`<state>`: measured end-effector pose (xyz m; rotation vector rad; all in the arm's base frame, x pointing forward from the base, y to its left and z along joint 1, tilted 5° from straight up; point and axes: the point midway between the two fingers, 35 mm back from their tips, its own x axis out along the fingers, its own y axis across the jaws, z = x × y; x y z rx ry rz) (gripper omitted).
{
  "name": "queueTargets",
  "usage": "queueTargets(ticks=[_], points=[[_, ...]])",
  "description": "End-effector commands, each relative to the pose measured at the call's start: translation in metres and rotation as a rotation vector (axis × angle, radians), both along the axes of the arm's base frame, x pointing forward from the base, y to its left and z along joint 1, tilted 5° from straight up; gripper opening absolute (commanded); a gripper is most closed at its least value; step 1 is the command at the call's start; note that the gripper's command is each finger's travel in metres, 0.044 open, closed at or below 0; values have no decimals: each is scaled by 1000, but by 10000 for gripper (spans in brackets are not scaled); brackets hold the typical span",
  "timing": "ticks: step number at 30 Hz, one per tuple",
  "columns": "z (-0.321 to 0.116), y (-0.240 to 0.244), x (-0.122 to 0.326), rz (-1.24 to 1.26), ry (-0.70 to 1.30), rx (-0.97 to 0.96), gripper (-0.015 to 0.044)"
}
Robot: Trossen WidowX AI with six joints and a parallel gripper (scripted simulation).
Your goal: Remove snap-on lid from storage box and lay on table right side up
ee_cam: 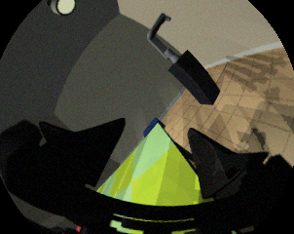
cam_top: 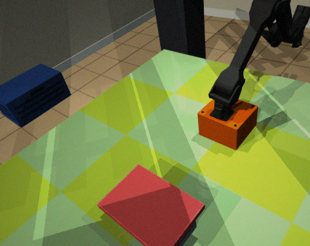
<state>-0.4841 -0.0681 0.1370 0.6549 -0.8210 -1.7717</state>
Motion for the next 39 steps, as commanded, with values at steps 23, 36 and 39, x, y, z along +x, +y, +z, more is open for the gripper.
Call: queueTargets(ticks=[23,36,39], points=[[24,311,79,-985,-321,-127,235],[27,445,238,-1617,-475,-345,235],[27,466,289,-1783,-504,-421,235]])
